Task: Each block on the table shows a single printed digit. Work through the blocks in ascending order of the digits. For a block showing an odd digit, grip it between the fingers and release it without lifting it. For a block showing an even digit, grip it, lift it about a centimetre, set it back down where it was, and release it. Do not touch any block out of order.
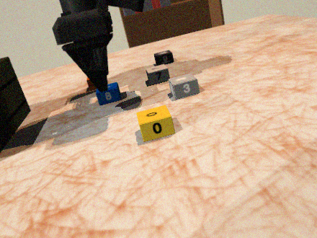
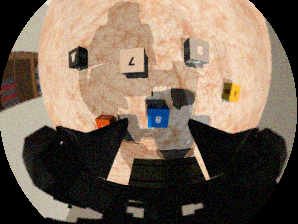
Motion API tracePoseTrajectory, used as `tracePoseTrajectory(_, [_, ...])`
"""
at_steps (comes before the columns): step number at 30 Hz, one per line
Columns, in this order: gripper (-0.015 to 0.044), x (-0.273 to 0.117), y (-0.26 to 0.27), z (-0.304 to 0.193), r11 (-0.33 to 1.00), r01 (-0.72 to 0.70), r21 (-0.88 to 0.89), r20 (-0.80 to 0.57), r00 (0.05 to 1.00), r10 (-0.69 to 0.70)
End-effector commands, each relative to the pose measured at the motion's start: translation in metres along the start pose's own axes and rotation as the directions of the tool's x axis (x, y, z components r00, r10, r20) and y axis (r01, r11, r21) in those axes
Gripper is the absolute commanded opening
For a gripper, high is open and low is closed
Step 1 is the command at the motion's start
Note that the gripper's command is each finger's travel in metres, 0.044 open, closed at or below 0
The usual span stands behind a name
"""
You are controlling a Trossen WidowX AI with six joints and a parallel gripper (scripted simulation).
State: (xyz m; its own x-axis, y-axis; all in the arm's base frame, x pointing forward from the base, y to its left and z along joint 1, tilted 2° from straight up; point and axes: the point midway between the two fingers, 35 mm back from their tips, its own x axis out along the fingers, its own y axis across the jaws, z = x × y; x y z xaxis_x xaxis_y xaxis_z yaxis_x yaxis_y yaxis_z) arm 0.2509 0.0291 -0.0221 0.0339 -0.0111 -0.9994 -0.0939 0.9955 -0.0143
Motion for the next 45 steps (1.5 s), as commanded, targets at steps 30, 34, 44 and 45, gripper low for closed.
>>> tracePoseTrajectory(30, [0.0120,-0.104,0.035,0.033,1.000,-0.008,-0.007,0.012,1.000,0.008])
tracePoseTrajectory(34, [0.0120,-0.107,0.081,0.065,1.000,-0.011,-0.007,0.014,1.000,0.011])
tracePoseTrajectory(44, [0.0120,-0.104,0.153,0.099,1.000,-0.017,-0.003,0.027,0.999,0.017])
tracePoseTrajectory(45, [0.0120,-0.104,0.153,0.099,1.000,-0.017,-0.003,0.027,0.999,0.017])
